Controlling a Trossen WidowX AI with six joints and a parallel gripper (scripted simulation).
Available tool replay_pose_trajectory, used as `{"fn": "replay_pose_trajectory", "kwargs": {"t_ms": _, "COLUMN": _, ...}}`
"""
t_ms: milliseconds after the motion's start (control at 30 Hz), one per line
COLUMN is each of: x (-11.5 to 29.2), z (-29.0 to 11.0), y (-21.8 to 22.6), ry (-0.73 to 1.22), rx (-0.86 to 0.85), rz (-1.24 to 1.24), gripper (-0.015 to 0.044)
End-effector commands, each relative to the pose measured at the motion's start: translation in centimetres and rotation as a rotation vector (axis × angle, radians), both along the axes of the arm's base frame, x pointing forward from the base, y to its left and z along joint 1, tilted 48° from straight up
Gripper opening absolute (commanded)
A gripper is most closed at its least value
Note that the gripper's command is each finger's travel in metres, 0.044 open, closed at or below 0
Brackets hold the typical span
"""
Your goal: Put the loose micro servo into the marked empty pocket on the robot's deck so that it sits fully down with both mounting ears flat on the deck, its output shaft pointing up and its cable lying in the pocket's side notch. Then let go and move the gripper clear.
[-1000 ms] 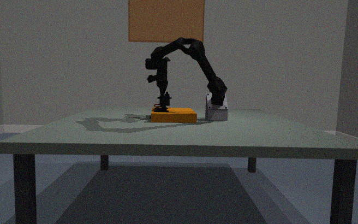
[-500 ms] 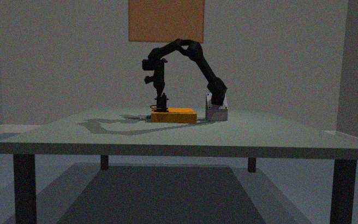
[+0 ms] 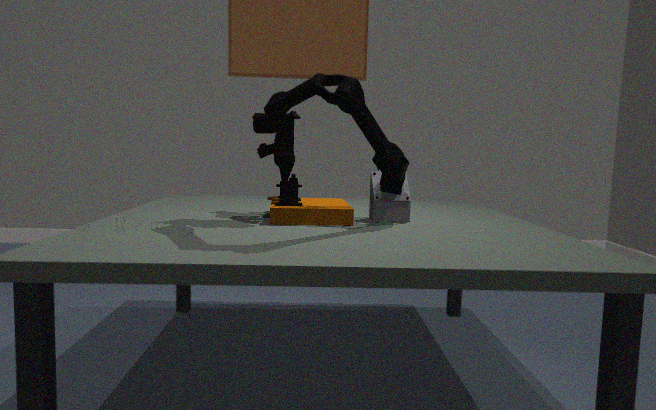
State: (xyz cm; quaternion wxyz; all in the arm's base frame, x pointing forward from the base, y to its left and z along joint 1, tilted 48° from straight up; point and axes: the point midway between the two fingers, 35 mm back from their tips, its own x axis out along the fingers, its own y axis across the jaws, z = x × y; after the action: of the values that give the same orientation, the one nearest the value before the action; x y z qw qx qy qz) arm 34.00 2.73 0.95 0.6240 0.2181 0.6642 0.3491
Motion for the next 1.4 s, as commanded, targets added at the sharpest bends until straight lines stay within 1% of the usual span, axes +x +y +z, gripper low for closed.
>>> {"fn": "replay_pose_trajectory", "kwargs": {"t_ms": 0, "x": 0.0, "z": 0.0, "y": 0.0, "ry": 0.003, "rx": 0.002, "rz": -0.008, "gripper": 0.0000}}
{"fn": "replay_pose_trajectory", "kwargs": {"t_ms": 1367, "x": -0.4, "z": -2.3, "y": 2.5, "ry": 0.003, "rx": 0.003, "rz": -0.008, "gripper": 0.0000}}
